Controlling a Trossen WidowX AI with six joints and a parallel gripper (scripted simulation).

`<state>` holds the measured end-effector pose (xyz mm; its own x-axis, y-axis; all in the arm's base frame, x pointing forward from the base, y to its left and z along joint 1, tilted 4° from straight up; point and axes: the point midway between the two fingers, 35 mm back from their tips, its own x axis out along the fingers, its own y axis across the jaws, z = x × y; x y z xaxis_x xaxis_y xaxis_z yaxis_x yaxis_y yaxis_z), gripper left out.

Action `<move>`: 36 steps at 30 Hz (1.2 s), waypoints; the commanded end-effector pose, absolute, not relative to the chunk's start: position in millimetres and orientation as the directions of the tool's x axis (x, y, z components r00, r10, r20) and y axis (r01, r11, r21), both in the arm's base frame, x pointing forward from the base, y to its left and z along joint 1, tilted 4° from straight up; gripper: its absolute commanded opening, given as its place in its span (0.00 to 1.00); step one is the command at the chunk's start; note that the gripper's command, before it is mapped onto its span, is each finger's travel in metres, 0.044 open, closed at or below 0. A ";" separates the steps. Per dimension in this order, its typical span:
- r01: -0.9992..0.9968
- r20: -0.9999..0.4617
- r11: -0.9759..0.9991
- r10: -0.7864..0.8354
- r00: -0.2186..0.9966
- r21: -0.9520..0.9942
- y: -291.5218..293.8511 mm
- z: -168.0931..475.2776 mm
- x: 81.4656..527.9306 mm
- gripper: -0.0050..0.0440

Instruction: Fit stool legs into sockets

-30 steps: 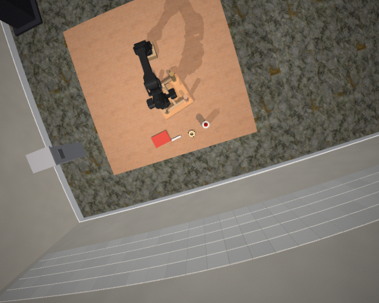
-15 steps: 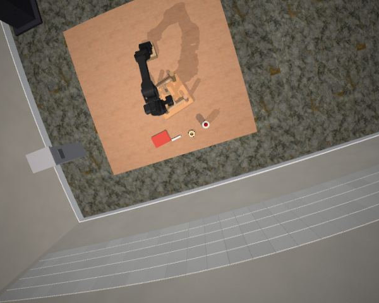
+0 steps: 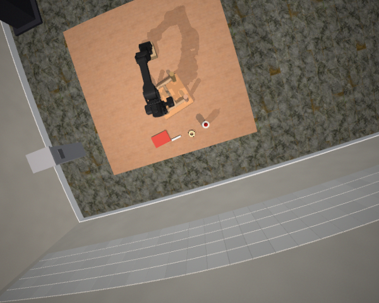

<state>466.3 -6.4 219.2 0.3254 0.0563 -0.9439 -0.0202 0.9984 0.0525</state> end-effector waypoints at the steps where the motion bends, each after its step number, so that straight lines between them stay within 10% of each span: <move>1: -0.010 -0.951 0.999 0.052 0.305 0.052 -6.5 209.2 467.6 0.10; 36: -0.010 -0.951 0.999 0.054 0.305 0.054 -5.3 185.2 469.5 0.10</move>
